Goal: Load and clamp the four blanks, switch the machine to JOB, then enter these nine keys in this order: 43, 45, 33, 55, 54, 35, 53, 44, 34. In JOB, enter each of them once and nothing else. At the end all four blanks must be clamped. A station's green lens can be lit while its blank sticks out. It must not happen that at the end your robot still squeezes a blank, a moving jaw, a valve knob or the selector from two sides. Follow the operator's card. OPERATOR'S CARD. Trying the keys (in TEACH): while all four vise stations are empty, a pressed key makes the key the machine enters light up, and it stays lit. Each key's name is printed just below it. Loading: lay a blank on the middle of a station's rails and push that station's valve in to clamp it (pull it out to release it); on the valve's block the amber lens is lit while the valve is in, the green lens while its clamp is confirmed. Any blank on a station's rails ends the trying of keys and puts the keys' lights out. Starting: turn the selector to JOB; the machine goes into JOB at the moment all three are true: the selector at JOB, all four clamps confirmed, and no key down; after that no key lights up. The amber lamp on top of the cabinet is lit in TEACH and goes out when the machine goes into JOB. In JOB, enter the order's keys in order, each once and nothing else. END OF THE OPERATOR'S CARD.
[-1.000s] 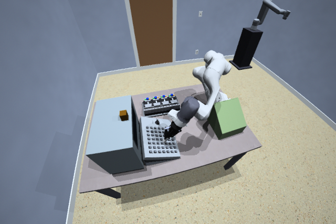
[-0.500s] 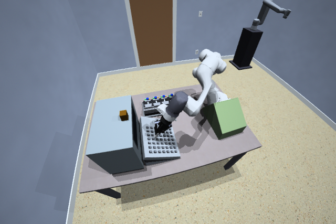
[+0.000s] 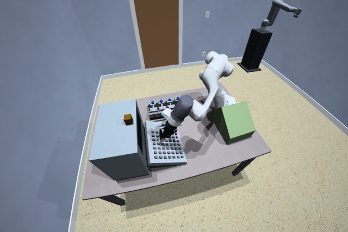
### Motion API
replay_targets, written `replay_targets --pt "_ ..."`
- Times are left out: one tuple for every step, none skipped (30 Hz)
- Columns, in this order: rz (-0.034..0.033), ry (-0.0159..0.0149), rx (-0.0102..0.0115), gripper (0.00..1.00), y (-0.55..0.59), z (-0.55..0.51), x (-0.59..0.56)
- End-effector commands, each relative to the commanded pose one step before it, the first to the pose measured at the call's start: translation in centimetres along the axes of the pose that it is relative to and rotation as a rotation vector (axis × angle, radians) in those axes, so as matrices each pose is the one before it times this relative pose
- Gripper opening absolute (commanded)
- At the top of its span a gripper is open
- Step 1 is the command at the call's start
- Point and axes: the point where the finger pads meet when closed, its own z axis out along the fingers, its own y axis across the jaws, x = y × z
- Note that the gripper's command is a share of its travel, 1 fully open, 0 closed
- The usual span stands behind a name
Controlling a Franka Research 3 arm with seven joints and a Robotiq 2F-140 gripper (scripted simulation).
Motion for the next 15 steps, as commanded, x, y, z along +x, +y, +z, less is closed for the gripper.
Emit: replay_targets --pt "-0.01284 0.00013 0.00225 0.00 0.043 0.683 -0.120" --pt "0.00000 0.00000 0.00000 0.00 0.000 0.142 0.000" --pt "0.00000 0.00000 0.00000 0.00 0.000 0.124 0.000" --pt "0.00000 0.00000 0.00000 0.00 0.000 0.105 0.000" --pt "0.00000 0.00000 0.00000 0.00 0.000 0.084 0.000" --pt "0.00000 0.00000 0.00000 0.00 0.000 0.062 0.000" --pt "0.00000 0.00000 0.00000 0.00 0.000 0.042 0.000" --pt "0.00000 0.00000 0.00000 0.00 0.000 0.000 0.000" --pt "0.00000 0.00000 0.00000 0.00 0.000 0.000 0.000" --pt "0.00000 0.00000 0.00000 0.00 0.000 0.024 0.000" --pt "0.00000 0.00000 0.00000 0.00 0.000 0.009 0.000" --pt "0.00000 0.00000 0.00000 0.00 0.000 0.001 0.000" --pt "0.00000 0.00000 0.00000 0.00 0.000 0.000 0.000" --pt "0.00000 0.00000 0.00000 0.00 0.000 0.000 0.000" --pt "0.00000 0.00000 0.00000 0.00 0.000 0.000 0.000"
